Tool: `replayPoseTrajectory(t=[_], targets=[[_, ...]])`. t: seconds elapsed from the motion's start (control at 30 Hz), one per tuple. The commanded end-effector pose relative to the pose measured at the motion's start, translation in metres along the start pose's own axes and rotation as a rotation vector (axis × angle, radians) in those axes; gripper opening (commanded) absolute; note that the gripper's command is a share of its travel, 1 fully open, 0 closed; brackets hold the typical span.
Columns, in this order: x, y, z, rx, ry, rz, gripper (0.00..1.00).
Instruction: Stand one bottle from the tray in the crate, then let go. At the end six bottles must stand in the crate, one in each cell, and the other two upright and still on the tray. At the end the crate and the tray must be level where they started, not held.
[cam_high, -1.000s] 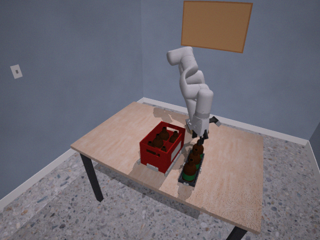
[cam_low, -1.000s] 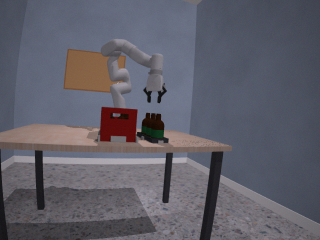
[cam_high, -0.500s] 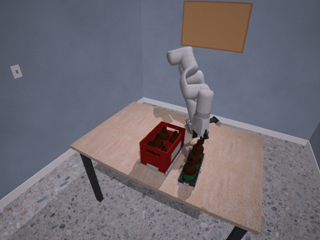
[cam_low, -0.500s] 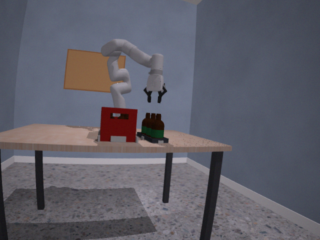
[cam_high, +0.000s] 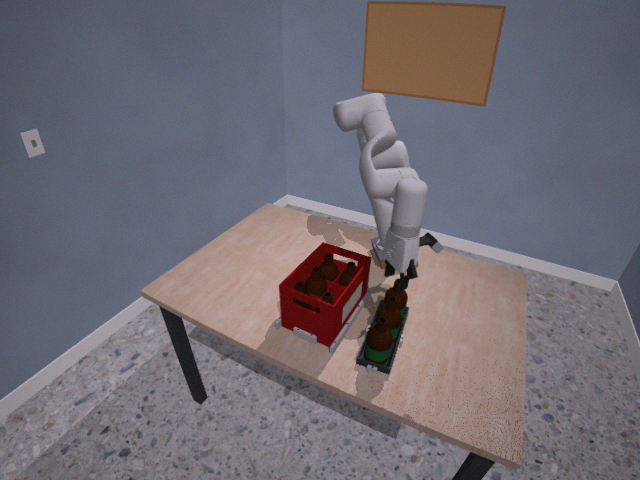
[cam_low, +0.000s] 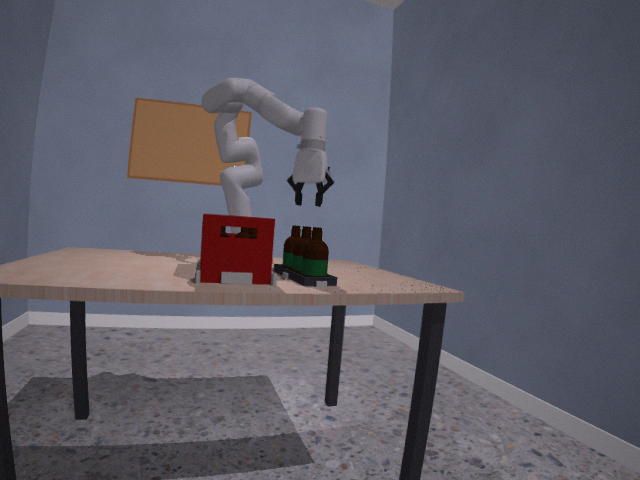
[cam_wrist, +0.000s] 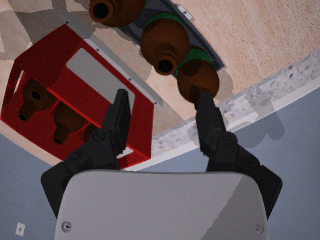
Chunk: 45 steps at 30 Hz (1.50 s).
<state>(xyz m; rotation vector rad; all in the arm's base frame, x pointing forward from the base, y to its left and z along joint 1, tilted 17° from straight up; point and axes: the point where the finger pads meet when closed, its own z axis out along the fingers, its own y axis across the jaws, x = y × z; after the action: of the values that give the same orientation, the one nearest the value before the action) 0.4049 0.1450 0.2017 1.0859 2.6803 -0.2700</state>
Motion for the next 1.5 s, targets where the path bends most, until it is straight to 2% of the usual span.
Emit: replayPoseTrajectory(t=[0.0, 1.47], targets=[[0.0, 0.001, -0.001, -0.004, -0.002, 0.0, 0.65], [0.0, 0.002, 0.042, -0.004, -0.002, 0.0, 0.65]])
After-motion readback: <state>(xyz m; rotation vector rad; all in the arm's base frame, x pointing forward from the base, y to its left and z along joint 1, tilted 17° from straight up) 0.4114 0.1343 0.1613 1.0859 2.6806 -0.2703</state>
